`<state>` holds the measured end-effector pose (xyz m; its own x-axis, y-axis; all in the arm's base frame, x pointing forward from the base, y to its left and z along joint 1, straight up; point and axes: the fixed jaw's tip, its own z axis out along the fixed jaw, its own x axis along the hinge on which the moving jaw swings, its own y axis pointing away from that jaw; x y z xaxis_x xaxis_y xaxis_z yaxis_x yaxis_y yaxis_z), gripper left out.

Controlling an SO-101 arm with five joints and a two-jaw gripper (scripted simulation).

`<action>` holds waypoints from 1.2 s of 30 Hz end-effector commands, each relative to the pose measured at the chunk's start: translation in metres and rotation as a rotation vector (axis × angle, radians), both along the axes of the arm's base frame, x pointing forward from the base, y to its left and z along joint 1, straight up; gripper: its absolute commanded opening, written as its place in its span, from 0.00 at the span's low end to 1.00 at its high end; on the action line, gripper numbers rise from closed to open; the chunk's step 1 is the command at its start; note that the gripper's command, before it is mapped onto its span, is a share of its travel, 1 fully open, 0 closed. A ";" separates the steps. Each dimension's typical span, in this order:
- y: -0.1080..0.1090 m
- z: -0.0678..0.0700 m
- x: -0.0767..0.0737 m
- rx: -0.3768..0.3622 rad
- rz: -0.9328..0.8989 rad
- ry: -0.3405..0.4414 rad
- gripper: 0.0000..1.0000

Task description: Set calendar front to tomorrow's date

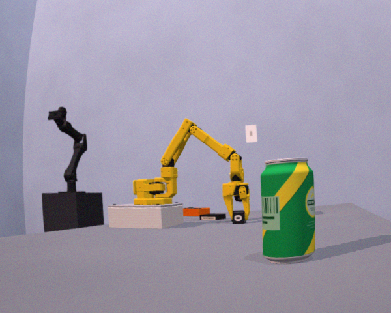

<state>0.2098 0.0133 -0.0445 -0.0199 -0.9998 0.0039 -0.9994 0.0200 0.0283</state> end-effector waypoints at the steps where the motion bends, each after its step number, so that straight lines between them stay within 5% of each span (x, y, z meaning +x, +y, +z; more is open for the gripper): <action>1: -0.002 0.013 0.005 0.003 0.000 -0.018 0.00; 16: -0.002 0.045 0.003 0.003 0.000 -0.018 0.00; 36: -0.002 0.050 0.003 0.003 0.000 -0.018 0.00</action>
